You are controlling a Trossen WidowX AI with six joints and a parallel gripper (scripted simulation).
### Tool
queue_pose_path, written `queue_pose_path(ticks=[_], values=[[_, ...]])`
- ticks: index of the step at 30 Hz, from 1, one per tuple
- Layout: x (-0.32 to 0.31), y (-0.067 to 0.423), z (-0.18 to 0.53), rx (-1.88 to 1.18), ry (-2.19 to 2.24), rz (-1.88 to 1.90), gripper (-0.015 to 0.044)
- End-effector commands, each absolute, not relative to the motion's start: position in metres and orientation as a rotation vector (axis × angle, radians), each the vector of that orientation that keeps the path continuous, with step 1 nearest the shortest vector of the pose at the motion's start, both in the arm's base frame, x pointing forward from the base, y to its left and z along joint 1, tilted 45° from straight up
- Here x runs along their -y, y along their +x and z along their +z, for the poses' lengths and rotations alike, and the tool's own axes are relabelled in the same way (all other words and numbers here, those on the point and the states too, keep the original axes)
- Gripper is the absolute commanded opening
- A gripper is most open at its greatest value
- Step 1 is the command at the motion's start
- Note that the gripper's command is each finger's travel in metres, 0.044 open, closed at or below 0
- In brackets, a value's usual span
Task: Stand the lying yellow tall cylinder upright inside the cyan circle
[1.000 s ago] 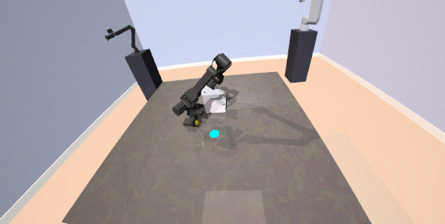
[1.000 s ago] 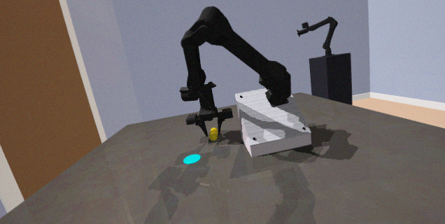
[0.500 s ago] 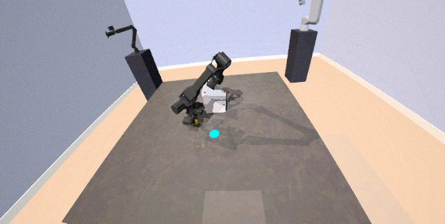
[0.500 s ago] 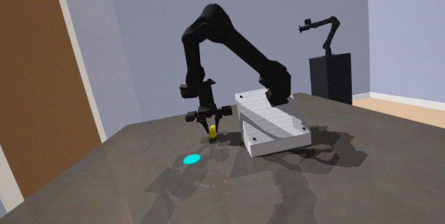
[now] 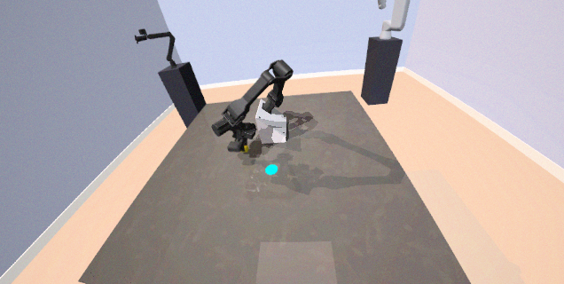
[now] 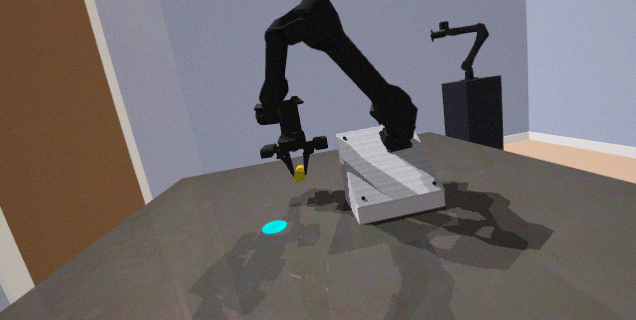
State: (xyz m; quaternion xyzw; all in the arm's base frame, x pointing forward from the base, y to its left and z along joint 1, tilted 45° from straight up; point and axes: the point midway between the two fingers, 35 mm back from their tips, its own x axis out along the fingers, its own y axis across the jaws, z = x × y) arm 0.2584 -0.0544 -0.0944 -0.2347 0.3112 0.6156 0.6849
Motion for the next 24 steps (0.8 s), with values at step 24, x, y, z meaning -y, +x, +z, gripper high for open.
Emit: queue_pose_path(ticks=[24], values=[[0.087, 0.259, -0.050, -0.792, -0.417, 1.320, 0.0105]])
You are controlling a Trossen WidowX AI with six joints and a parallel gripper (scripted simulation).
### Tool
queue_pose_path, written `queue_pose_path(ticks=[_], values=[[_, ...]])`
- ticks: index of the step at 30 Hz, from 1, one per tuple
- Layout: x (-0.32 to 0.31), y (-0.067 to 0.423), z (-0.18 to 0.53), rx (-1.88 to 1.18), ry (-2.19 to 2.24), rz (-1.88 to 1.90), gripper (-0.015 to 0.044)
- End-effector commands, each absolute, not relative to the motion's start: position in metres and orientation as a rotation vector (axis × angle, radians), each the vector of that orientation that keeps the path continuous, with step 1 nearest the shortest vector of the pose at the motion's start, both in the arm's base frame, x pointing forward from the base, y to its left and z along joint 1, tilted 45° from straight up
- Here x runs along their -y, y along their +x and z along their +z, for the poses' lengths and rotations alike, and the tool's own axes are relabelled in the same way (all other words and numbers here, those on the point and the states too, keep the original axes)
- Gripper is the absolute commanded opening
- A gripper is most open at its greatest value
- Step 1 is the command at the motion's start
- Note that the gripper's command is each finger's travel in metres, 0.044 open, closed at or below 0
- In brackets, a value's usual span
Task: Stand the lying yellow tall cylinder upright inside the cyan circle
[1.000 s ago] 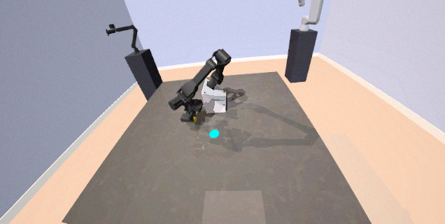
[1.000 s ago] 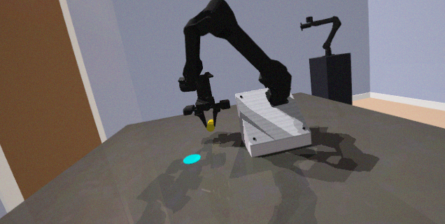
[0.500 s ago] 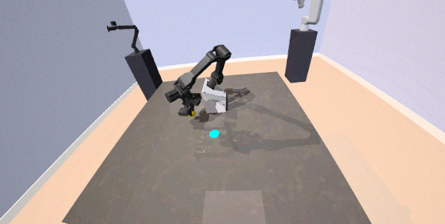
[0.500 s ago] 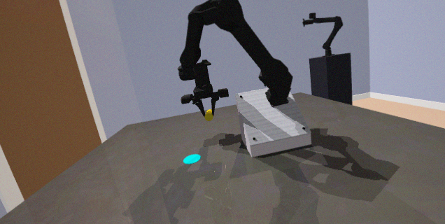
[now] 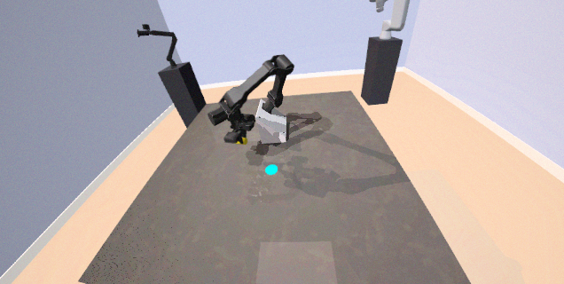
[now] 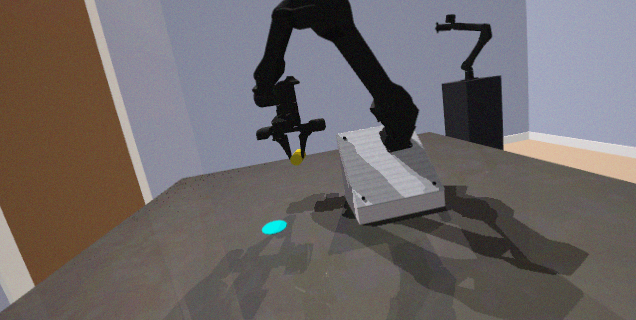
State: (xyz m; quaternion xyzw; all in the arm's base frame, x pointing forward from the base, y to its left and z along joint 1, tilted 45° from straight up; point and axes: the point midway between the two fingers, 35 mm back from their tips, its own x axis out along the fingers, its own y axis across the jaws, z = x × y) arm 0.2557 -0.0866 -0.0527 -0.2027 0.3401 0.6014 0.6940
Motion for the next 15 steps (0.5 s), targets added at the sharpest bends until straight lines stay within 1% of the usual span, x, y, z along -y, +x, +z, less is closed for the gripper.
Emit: queue_pose_path(ticks=[1, 15], values=[[0.086, 0.260, -0.049, -0.805, -0.401, 1.311, 0.0105], [0.080, 0.273, -0.037, -0.972, -0.184, 1.177, 0.0105]])
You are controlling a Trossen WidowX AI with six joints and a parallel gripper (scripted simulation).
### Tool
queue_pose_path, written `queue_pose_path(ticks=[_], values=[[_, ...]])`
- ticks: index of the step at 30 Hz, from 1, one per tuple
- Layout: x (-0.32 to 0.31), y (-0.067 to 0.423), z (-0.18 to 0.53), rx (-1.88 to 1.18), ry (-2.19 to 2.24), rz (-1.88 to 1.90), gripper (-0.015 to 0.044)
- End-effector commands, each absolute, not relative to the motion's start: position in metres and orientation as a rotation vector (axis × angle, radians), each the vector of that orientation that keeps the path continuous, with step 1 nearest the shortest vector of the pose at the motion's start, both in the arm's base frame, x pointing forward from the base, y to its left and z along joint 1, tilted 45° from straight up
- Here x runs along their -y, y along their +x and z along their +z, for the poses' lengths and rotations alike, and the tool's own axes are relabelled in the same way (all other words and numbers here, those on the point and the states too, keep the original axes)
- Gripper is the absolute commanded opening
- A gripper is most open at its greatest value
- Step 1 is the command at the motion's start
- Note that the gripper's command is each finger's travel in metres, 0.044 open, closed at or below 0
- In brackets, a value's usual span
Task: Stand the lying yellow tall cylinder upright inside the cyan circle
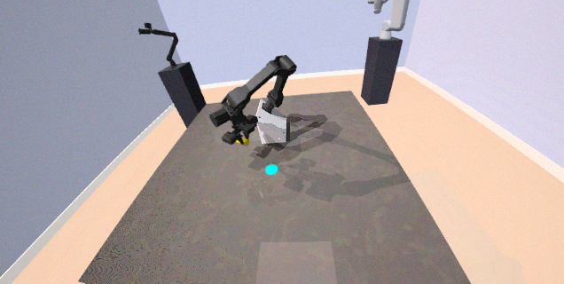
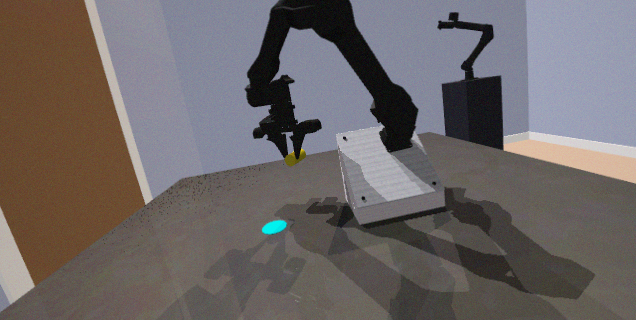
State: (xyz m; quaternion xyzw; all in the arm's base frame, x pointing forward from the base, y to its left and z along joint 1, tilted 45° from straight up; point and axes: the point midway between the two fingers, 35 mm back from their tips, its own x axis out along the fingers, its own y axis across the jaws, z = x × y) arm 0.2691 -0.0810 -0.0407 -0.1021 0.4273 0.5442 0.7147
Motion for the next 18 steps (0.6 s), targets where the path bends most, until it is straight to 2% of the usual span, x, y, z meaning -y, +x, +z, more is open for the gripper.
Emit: queue_pose_path(ticks=[1, 18], values=[[0.080, 0.274, -0.037, -0.984, -0.169, 1.167, 0.0105], [0.070, 0.288, -0.021, -1.164, 0.097, 0.983, 0.0105]])
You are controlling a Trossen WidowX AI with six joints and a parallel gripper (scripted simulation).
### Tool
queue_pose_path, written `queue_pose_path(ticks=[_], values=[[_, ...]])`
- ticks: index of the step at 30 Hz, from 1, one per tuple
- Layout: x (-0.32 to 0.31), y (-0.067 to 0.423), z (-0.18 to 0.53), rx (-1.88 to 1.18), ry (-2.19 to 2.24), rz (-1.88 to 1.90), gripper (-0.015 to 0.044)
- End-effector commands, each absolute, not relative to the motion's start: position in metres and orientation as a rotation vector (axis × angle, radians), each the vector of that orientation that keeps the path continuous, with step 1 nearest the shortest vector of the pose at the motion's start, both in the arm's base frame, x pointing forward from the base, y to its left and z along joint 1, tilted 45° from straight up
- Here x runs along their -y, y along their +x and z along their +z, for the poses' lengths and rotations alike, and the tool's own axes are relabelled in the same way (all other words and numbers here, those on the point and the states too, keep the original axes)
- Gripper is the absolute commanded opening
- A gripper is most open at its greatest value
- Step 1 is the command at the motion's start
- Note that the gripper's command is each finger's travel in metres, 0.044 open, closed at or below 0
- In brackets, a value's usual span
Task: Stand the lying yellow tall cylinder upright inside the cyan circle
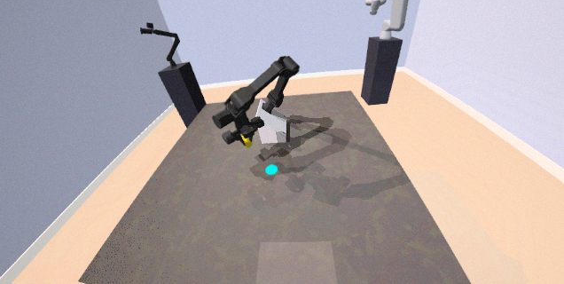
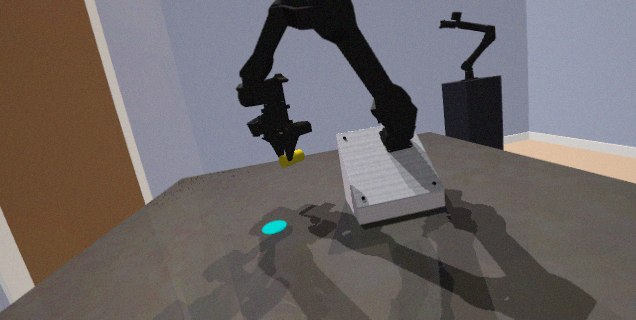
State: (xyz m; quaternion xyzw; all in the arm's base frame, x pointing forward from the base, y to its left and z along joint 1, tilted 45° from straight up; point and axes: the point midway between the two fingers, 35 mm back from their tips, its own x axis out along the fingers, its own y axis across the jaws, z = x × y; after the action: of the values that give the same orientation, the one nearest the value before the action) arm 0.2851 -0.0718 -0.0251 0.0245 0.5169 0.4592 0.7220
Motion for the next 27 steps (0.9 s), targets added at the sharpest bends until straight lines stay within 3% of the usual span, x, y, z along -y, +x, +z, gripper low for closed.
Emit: queue_pose_path(ticks=[1, 27], values=[[0.070, 0.289, -0.021, -1.174, 0.113, 0.972, 0.0105], [0.052, 0.310, 0.004, -1.399, 0.521, 0.653, 0.0105]])
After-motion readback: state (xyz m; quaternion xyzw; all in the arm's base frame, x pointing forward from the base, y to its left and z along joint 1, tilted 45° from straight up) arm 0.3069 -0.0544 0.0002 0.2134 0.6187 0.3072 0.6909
